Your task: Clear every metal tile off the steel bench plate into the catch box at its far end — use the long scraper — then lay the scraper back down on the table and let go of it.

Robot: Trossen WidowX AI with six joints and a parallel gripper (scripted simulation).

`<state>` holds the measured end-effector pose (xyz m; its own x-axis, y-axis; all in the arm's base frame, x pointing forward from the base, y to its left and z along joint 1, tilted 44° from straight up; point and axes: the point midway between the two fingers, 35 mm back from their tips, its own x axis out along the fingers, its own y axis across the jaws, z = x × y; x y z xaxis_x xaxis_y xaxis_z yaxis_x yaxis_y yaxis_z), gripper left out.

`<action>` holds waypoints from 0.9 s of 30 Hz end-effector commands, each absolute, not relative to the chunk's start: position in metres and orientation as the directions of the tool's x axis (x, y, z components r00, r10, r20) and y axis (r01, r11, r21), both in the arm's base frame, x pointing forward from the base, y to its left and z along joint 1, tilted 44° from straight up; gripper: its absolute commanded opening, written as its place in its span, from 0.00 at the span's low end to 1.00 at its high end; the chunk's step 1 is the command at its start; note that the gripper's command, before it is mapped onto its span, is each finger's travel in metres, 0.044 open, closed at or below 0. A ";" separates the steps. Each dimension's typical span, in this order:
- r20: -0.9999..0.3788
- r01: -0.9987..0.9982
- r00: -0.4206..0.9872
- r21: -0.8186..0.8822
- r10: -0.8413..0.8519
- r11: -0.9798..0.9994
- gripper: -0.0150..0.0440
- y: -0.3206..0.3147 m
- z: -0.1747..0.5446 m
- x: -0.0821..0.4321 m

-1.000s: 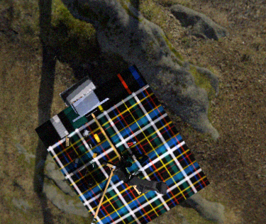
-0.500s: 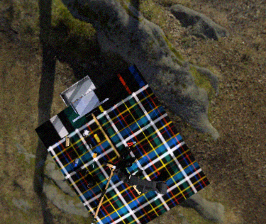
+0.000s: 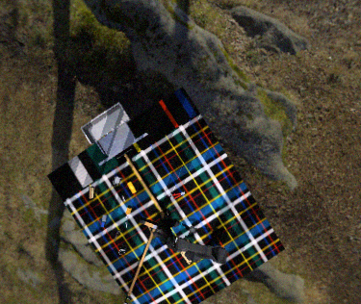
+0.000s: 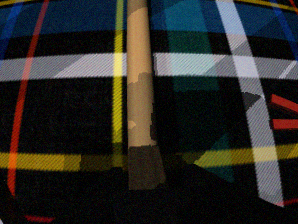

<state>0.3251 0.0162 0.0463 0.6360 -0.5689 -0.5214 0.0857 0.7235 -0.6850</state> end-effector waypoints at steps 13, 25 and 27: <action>-0.521 0.086 0.636 -0.685 -0.569 0.724 0.25 0.016 0.046 0.325; -0.526 0.091 0.627 -0.684 -0.575 0.724 0.25 0.014 0.045 0.322; -0.526 0.092 0.625 -0.684 -0.576 0.724 0.25 0.014 0.045 0.321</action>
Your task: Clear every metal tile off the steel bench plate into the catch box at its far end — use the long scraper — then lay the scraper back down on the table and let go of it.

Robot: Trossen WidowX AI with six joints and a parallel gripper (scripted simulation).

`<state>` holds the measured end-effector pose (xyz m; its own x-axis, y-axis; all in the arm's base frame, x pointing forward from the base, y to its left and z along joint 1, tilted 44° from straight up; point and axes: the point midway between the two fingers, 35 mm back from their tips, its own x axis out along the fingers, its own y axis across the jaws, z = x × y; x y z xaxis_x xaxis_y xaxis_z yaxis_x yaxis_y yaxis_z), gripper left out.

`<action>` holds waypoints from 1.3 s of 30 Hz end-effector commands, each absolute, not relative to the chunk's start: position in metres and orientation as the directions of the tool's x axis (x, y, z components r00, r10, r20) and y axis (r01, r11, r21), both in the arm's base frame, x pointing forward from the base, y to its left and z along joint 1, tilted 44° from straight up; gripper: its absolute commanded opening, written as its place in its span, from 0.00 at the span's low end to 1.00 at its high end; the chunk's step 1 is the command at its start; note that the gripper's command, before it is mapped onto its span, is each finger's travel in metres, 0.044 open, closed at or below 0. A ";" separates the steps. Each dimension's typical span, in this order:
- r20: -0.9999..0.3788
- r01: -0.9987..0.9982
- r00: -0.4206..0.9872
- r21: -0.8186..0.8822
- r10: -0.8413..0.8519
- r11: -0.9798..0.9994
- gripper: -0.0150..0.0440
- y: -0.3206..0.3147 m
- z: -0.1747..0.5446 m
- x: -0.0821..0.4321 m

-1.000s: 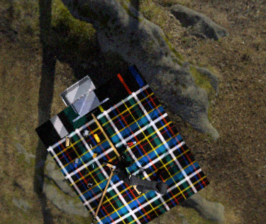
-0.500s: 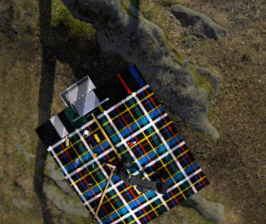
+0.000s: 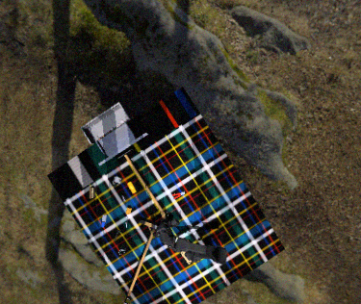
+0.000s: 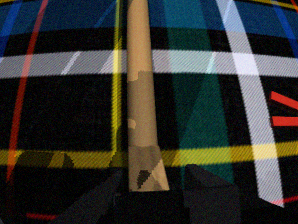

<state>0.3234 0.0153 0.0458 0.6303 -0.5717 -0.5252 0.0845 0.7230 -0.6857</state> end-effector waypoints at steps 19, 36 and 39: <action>-0.528 0.087 0.626 -0.685 -0.575 0.724 0.48 0.014 0.043 0.322; -0.539 0.083 0.620 -0.677 -0.569 0.731 1.00 0.027 0.048 0.321; -0.545 0.081 0.618 -0.673 -0.567 0.735 1.00 0.034 0.052 0.320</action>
<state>0.3184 0.0269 0.0459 0.6152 -0.5685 -0.5462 0.0718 0.7304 -0.6793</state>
